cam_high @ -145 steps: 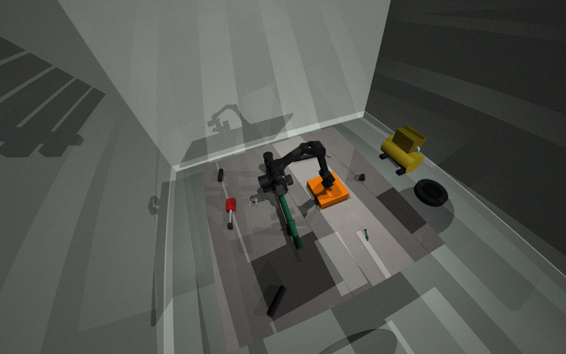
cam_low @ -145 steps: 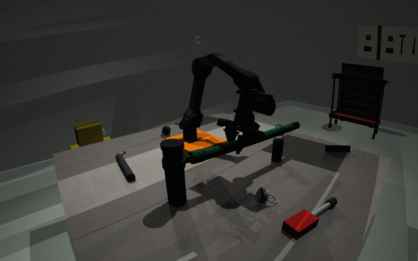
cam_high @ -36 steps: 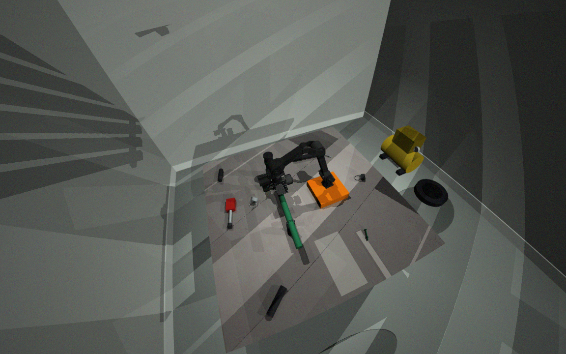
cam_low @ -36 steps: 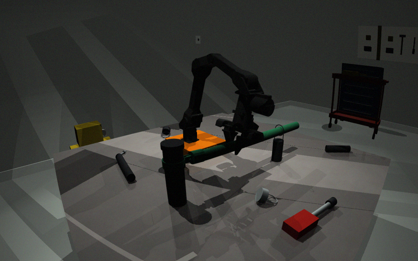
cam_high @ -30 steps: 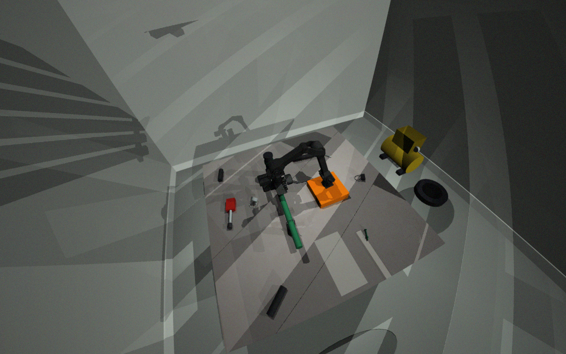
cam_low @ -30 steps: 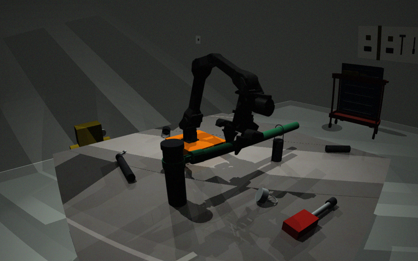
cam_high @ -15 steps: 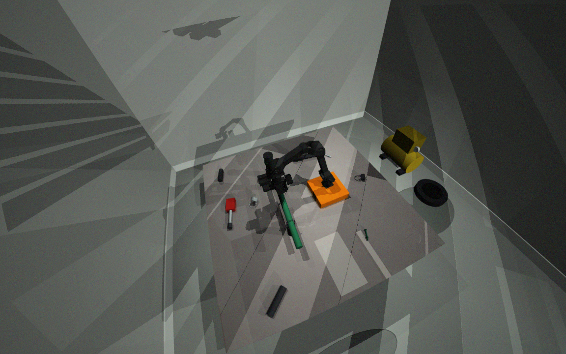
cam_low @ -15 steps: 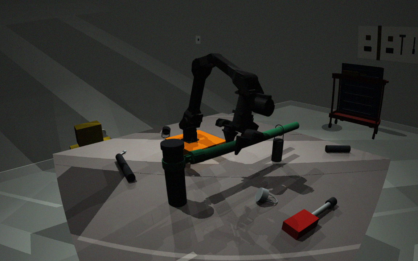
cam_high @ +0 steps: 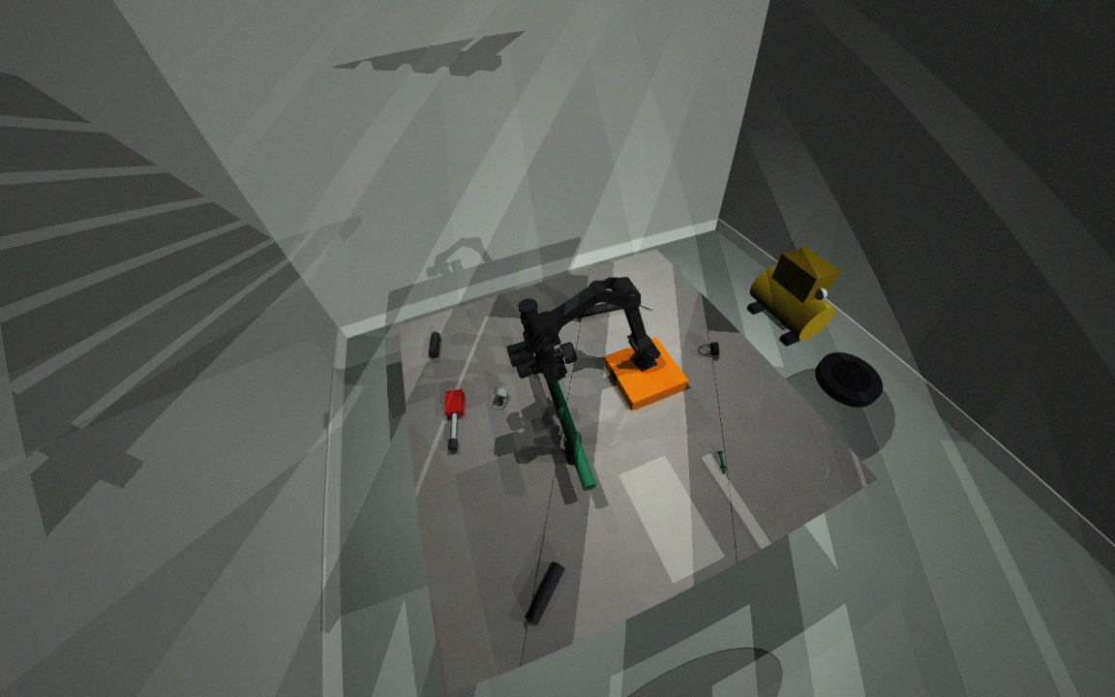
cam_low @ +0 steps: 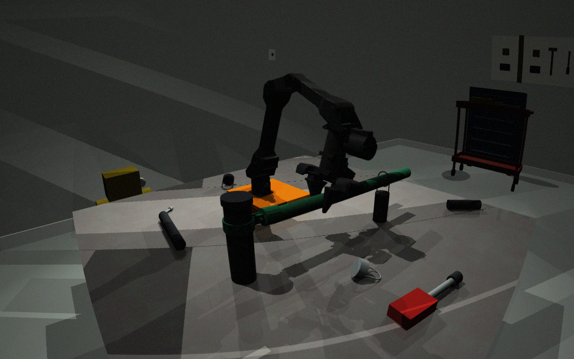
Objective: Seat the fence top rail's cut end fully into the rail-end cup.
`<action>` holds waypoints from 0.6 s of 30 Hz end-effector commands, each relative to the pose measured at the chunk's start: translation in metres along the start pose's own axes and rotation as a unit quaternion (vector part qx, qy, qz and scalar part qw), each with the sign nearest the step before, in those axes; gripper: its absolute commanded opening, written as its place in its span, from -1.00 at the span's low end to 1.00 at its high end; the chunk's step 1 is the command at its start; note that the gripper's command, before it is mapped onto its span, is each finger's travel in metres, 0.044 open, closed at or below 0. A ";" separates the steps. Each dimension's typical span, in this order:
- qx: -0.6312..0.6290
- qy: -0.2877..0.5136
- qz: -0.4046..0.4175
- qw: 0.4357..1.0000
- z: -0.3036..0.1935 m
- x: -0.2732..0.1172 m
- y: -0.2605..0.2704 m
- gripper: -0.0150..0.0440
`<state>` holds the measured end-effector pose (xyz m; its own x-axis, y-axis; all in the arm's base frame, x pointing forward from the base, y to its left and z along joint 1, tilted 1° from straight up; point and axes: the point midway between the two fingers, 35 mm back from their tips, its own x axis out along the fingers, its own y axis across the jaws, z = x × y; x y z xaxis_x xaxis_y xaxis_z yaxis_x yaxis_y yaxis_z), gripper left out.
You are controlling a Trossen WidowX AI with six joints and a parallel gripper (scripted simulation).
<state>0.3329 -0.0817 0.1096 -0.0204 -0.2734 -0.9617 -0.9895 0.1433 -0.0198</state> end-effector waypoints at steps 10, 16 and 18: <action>0.000 0.000 -0.001 1.000 -0.004 0.000 0.000 -0.49; 0.000 0.000 -0.001 1.000 -0.008 -0.001 0.000 -0.49; 0.000 0.000 -0.001 1.000 -0.010 -0.001 0.000 -0.49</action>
<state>0.3327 -0.0824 0.1089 -0.0197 -0.2593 -0.9656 -0.9898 0.1417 -0.0178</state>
